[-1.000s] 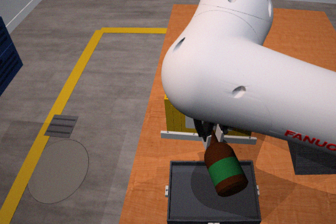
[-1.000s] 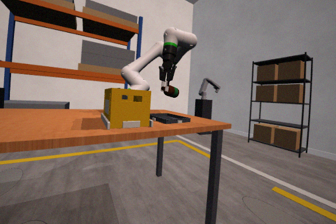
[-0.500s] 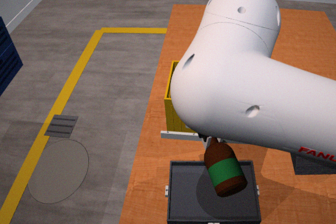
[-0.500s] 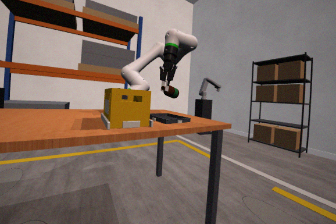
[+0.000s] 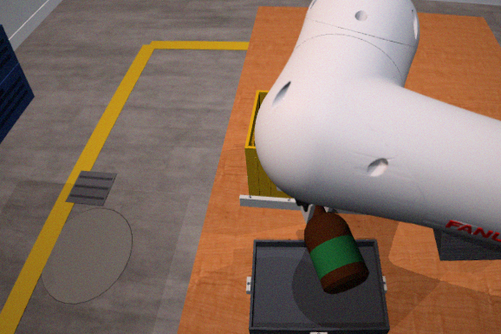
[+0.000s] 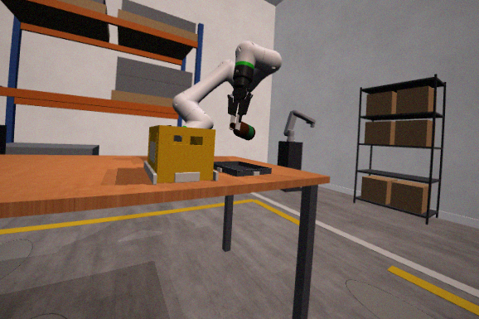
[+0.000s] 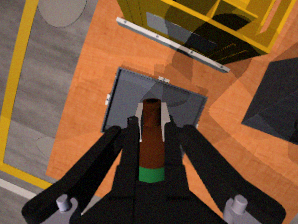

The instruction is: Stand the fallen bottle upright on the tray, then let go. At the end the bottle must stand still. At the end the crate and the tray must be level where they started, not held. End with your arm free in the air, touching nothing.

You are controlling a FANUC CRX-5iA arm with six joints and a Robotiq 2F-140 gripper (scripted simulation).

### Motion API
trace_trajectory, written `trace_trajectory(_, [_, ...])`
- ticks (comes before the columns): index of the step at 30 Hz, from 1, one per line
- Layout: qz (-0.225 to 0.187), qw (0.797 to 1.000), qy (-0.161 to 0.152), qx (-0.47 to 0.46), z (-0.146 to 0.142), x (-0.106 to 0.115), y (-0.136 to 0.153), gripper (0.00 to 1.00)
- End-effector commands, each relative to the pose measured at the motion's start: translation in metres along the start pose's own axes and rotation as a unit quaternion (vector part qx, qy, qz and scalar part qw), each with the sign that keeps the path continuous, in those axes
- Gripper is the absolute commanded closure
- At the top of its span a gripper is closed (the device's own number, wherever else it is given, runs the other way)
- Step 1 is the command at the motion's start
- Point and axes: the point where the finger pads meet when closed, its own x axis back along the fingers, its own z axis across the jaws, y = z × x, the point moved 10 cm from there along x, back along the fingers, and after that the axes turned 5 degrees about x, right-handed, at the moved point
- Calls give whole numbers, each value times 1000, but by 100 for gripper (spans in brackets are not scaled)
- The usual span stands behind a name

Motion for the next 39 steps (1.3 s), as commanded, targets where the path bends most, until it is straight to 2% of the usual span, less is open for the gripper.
trace_trajectory(1, [0, 1000, 0, 0, 0, 0, 0, 100])
trace_trajectory(28, [1, 1000, 0, 0, 0, 0, 0, 100])
trace_trajectory(39, [22, 1000, 4, -1, 0, -1, 5, 100])
